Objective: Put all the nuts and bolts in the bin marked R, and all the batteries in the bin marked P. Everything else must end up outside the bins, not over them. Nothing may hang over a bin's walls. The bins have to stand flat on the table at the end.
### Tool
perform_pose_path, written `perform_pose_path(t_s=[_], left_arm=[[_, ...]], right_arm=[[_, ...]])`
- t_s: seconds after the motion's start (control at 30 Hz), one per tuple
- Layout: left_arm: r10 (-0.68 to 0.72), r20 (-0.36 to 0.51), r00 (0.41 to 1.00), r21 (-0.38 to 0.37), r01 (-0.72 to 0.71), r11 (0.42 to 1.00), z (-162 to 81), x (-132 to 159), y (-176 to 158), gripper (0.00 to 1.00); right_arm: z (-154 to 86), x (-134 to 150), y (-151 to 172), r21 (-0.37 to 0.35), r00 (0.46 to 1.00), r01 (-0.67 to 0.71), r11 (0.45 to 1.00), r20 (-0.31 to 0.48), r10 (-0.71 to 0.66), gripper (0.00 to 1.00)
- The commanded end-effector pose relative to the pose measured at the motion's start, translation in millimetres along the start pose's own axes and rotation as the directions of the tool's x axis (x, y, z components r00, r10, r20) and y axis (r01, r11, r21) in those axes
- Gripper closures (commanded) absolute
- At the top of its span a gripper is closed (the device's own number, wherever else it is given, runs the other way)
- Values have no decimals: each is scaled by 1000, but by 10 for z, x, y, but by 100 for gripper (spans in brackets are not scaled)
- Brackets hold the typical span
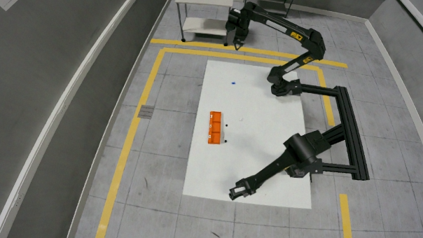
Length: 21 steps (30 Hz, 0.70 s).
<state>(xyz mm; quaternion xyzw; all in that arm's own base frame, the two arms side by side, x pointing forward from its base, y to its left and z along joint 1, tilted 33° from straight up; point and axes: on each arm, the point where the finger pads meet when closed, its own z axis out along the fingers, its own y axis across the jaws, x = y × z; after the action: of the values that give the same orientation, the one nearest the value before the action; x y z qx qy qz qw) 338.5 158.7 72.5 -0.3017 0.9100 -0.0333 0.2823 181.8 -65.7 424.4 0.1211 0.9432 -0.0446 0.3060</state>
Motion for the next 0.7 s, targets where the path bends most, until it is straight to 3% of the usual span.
perform_pose_path(t_s=[0.0,0.13,0.2,0.67], left_arm=[[2,17,1000,2,-2,1000,-28,-94,-24,96],[2,17,1000,2,-2,1000,-28,-94,-24,96],[3,39,999,2,-3,1000,-172,-203,-31,96],[8,46,999,2,-8,1000,-603,-226,-25,96]], right_arm=[[-178,-120,28,-1,999,12,1000,38,-11,0],[-178,-120,28,-1,999,12,1000,38,-11,0],[-178,-120,28,-1,999,12,1000,38,-11,0],[-178,-120,28,-1,999,12,1000,38,-11,0]])
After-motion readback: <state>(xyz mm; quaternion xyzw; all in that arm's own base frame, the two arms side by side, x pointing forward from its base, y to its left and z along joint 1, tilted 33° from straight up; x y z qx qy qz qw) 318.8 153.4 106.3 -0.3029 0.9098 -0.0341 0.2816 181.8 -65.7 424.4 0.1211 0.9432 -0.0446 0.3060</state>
